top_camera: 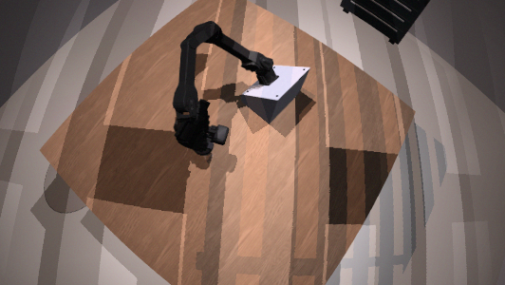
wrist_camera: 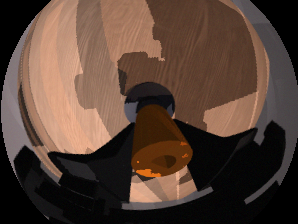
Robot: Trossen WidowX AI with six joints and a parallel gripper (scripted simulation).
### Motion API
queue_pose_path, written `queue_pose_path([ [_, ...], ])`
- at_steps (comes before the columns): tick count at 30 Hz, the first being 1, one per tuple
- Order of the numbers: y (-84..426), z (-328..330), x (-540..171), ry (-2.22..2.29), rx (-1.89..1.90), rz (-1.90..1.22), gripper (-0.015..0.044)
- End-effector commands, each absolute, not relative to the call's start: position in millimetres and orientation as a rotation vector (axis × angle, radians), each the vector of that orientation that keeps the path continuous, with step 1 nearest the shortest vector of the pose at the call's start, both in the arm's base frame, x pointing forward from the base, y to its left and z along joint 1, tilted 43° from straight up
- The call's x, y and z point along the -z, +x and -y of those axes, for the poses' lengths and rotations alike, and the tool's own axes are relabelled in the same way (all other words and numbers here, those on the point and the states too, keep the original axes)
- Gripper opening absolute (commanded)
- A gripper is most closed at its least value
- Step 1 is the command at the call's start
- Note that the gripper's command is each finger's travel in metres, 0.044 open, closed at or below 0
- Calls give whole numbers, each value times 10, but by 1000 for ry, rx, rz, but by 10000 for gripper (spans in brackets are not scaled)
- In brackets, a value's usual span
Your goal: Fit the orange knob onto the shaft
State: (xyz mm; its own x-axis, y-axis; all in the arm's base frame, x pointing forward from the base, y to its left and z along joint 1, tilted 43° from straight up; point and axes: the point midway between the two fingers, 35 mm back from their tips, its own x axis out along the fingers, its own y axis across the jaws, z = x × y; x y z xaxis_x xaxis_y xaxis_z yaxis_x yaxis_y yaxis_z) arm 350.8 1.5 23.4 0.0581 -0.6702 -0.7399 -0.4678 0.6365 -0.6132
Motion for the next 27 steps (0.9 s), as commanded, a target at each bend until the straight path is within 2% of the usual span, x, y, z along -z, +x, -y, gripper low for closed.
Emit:
queue_pose_path([
  [1,3510,-7,-236,-979,190,-1583,0],
  [27,3529,33,-194,-950,220,-1574,0],
])
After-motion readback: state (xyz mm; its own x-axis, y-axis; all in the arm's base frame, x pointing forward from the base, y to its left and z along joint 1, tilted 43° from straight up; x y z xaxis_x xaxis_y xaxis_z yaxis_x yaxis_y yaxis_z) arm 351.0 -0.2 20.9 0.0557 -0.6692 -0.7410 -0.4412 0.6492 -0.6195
